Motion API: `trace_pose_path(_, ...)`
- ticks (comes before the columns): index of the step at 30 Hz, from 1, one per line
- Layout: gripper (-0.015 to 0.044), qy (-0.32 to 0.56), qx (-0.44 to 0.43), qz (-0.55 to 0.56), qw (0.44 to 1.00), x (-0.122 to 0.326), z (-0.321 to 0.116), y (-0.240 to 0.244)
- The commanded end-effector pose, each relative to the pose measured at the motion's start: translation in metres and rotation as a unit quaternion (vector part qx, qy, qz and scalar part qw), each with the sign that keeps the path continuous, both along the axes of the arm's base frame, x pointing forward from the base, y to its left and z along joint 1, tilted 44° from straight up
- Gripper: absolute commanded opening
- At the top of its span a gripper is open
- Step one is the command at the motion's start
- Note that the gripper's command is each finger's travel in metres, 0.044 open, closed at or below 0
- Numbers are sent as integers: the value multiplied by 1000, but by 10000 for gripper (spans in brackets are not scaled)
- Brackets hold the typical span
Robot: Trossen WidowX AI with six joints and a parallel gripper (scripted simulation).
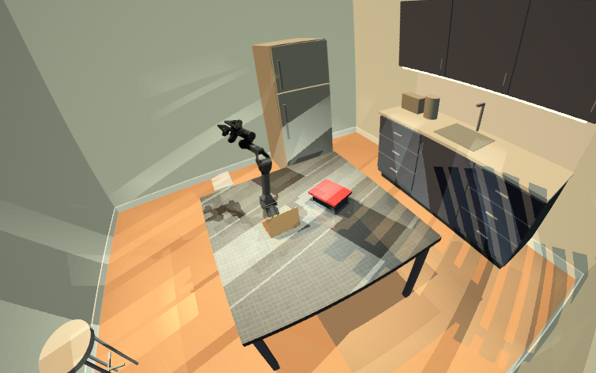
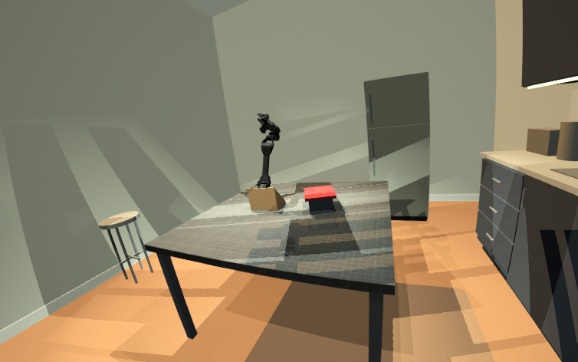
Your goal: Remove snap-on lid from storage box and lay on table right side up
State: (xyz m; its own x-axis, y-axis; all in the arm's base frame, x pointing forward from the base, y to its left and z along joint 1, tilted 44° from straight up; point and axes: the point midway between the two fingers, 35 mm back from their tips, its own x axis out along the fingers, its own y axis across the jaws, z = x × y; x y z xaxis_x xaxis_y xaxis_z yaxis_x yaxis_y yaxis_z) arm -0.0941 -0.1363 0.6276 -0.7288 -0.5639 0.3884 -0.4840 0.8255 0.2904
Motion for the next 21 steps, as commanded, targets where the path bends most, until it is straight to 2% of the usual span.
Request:
trace_pose_path(1,374,-2,-5,-2,1000,-1,0,2)
trace_pose_path(6,243,-48,-133,-56,988,-27,9,67)
trace_pose_path(7,235,-56,-163,-68,983,-31,10,83)
trace_pose_path(10,235,-71,-255,-100,959,-37,11,132)
trace_pose_path(13,235,-68,-299,-105,946,-35,12,148)
trace_pose_path(20,235,-47,-511,-150,845,-9,-2,260)
trace_pose_path(21,235,-46,-515,-150,843,-8,-2,262)
